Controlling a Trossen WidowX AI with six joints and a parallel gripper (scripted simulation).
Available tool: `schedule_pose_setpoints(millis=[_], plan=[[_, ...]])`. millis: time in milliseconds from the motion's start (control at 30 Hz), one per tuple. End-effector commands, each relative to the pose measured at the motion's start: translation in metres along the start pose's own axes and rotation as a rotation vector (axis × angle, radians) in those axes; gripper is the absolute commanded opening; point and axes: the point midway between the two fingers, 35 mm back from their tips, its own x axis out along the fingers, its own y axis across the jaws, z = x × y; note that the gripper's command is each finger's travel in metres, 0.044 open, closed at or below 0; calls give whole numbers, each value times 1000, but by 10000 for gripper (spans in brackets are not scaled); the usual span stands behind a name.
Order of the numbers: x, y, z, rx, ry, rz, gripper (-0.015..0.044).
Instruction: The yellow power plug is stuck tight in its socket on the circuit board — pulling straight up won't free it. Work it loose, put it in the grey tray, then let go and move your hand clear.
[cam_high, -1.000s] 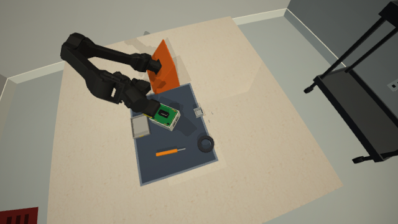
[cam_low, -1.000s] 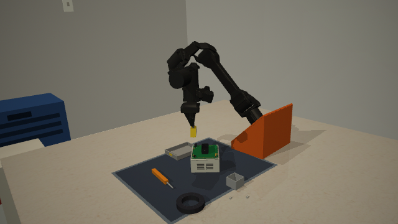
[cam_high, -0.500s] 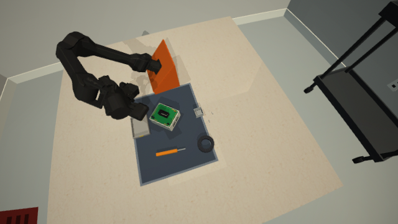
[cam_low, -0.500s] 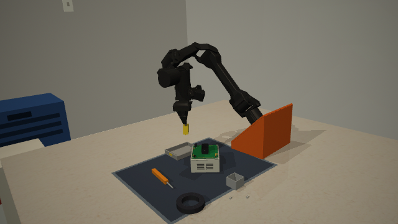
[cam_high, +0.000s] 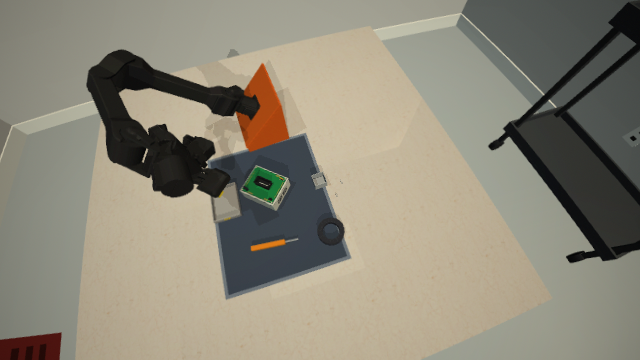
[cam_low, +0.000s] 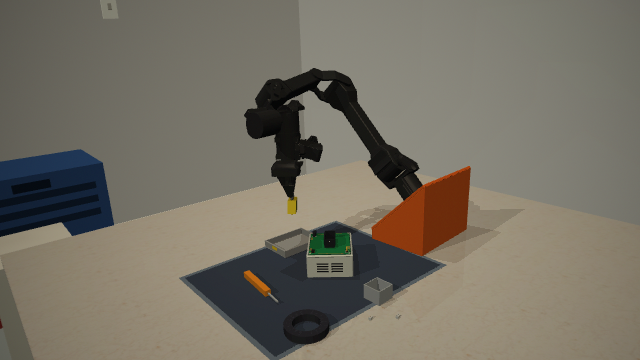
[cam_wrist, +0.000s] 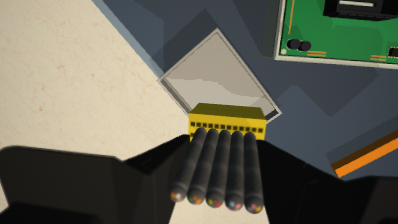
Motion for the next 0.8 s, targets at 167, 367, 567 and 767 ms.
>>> schedule_pose_setpoints(millis=[167,367,567,767], plan=[[27,1,-1,0,4,1,0],[33,1,-1,0,4,2,0],[39,0,-1,0,4,1,0],[49,0,-2,0,3,1,0]])
